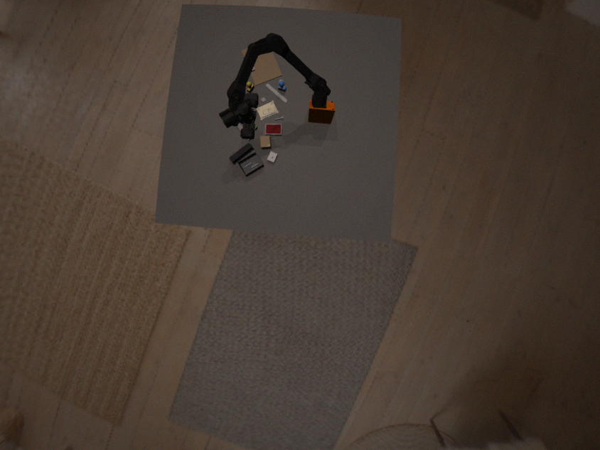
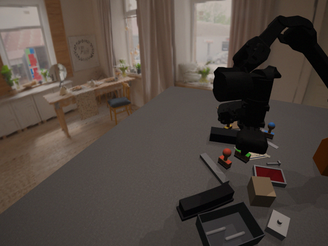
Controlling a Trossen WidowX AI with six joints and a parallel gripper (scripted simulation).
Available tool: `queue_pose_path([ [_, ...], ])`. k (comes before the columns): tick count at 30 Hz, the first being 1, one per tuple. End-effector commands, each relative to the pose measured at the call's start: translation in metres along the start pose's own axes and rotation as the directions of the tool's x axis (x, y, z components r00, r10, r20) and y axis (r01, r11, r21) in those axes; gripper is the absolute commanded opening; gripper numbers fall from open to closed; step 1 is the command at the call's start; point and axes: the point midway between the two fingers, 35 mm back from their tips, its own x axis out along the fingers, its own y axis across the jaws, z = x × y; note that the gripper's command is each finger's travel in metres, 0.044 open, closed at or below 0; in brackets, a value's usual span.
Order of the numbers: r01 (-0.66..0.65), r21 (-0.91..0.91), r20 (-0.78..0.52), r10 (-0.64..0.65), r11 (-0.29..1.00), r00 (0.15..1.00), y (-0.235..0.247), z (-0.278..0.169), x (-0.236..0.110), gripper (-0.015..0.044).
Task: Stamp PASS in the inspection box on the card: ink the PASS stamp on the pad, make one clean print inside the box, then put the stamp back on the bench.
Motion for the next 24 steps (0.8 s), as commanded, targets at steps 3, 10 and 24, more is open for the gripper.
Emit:
queue_pose_path([
  [3, -0.007, 0.011, 0.003, 0.007, 1.0, 1.0, 0.0, 0.0, -0.005, 0.0],
  [10, -0.009, 0.009, 0.002, 0.009, 1.0, 1.0, -0.001, -0.024, -0.007, 0.0],
  [24, -0.008, 0.007, 0.0, 0.008, 1.0, 1.0, -0.009, -0.079, -0.006, 0.0],
])
